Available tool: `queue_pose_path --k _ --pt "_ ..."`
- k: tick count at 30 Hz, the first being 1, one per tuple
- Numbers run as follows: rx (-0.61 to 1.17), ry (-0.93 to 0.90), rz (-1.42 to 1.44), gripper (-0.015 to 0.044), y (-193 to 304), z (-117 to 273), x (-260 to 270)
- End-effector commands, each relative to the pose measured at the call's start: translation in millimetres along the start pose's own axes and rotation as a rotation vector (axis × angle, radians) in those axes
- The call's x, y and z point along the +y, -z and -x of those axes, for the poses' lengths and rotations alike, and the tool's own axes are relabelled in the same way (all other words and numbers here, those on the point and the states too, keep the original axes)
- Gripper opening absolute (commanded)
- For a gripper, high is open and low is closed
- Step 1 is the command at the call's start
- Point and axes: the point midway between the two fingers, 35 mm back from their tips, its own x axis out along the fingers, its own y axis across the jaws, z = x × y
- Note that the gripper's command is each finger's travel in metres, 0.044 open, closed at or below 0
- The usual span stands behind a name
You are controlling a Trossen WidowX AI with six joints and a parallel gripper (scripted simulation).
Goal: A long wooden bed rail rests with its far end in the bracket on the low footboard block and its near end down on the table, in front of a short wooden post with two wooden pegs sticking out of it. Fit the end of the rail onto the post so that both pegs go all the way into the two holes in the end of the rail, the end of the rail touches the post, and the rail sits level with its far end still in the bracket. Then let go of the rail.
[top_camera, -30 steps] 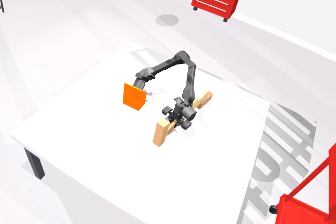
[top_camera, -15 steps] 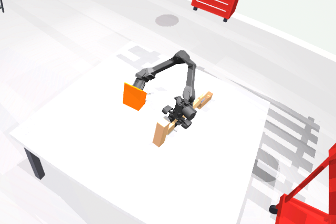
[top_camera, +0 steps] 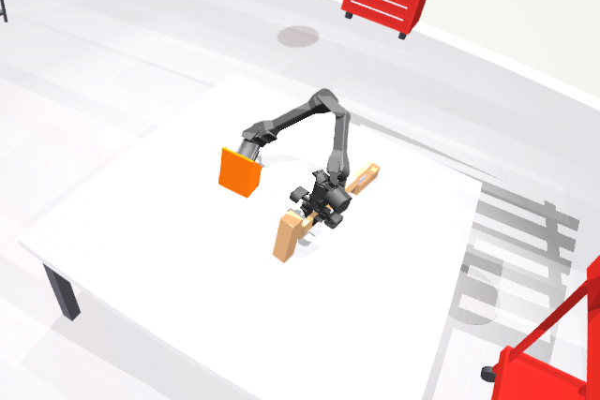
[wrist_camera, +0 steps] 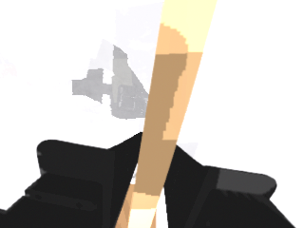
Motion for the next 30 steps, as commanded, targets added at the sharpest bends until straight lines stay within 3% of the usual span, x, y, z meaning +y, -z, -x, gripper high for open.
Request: queue_pose_path --k 1,30 --pt "-0.004 0.012 0.002 0.0 0 5 -3" --pt "-0.004 0.012 0.002 0.0 0 20 -3"
